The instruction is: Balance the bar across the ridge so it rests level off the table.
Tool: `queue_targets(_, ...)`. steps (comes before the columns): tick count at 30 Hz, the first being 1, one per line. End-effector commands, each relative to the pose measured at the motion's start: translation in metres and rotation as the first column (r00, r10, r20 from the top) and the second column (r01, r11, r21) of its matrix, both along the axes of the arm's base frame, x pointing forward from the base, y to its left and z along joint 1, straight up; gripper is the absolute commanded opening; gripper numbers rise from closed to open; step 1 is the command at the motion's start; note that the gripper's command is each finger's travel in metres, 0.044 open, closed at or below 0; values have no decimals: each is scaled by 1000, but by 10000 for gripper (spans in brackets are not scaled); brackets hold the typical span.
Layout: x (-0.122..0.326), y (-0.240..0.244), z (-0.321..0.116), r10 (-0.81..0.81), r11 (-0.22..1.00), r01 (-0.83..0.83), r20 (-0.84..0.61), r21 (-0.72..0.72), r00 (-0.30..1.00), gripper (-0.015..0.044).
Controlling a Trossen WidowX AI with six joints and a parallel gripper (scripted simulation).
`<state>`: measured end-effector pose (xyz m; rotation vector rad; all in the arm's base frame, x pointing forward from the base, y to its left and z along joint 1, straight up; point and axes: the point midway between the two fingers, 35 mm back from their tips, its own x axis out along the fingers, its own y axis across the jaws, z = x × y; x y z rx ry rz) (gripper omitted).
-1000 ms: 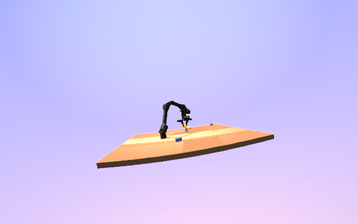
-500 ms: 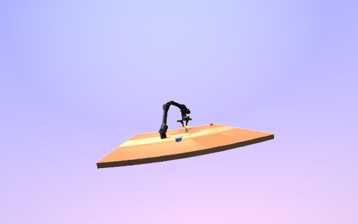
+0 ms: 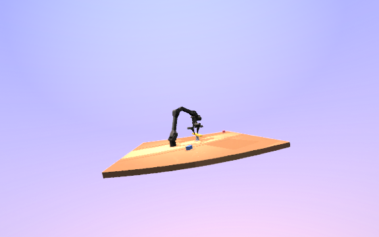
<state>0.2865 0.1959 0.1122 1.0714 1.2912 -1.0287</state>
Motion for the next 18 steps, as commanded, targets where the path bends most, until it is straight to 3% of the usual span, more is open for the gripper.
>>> queue_targets(1,0,0,-1,-1,1000,1,-2,2,1000,0)
queue_targets(18,0,0,-2,-1,1000,1,-2,2,1000,0)
